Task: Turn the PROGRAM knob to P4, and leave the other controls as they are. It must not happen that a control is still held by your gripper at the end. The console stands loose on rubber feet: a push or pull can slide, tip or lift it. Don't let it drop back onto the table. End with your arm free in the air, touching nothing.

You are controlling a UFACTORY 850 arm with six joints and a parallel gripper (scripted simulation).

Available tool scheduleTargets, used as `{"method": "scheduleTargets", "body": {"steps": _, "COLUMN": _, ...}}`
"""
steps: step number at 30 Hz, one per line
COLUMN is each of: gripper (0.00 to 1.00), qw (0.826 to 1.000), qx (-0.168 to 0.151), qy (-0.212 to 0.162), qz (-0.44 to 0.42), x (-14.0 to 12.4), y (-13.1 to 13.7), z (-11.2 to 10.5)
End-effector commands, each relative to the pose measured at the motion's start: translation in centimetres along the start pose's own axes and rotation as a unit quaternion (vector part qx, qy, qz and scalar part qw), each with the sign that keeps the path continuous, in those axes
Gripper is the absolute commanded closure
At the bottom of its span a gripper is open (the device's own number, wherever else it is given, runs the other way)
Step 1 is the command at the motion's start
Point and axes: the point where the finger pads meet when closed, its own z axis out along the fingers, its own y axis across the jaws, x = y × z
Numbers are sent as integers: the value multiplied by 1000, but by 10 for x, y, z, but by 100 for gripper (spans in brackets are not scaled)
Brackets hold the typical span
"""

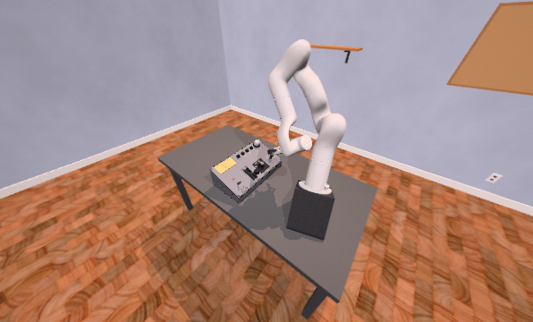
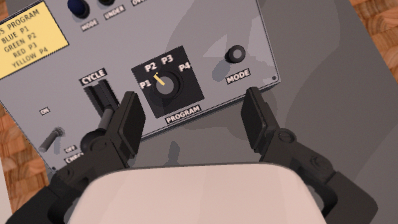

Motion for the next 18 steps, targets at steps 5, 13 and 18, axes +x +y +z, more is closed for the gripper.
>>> {"method": "scheduleTargets", "body": {"steps": 5, "gripper": 0, "qw": 1000, "qx": 0, "qy": 0, "qz": 0, "x": 0, "y": 0, "z": 0}}
{"method": "scheduleTargets", "body": {"steps": 13, "gripper": 0, "qw": 1000, "qx": 0, "qy": 0, "qz": 0, "x": 1, "y": 0, "z": 0}}
{"method": "scheduleTargets", "body": {"steps": 18, "gripper": 0, "qw": 1000, "qx": 0, "qy": 0, "qz": 0, "x": 3, "y": 0, "z": -5}}
